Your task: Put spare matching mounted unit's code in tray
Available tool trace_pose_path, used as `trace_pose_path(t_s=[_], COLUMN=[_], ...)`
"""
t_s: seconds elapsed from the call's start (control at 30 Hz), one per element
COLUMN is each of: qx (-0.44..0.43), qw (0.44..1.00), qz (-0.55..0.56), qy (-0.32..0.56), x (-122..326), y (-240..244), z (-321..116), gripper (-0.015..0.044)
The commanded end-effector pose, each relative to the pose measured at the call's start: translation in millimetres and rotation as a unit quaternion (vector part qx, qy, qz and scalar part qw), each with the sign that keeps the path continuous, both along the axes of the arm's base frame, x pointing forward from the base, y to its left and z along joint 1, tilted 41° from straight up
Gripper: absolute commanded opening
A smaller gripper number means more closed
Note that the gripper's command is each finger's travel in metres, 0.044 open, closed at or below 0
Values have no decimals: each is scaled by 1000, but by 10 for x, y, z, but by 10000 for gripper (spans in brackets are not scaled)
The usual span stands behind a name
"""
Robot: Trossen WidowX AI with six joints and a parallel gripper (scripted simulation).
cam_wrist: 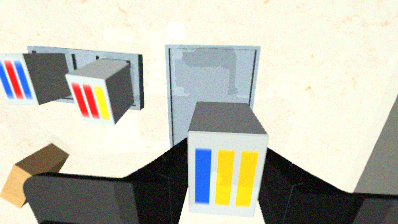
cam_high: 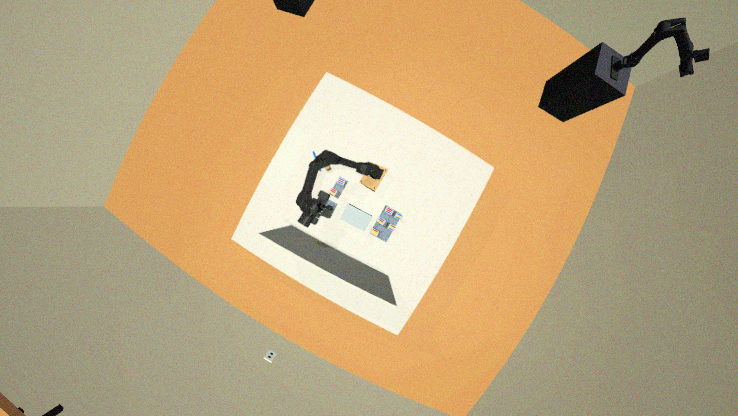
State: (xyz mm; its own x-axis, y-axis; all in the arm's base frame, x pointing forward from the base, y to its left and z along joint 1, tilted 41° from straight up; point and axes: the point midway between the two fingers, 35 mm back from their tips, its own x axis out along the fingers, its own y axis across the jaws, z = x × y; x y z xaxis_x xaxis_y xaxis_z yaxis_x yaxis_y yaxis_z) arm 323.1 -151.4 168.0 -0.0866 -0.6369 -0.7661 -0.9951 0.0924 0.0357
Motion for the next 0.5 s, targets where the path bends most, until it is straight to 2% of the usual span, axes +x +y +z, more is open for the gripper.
trace_pose_path(t_s=[0.0,0.47], qx=[-2,-2], qw=[1000,1000], qz=[2,2], qy=[3,3], x=[-9,-19], y=[-29,-100], z=[-32,-113], gripper=[0,0])
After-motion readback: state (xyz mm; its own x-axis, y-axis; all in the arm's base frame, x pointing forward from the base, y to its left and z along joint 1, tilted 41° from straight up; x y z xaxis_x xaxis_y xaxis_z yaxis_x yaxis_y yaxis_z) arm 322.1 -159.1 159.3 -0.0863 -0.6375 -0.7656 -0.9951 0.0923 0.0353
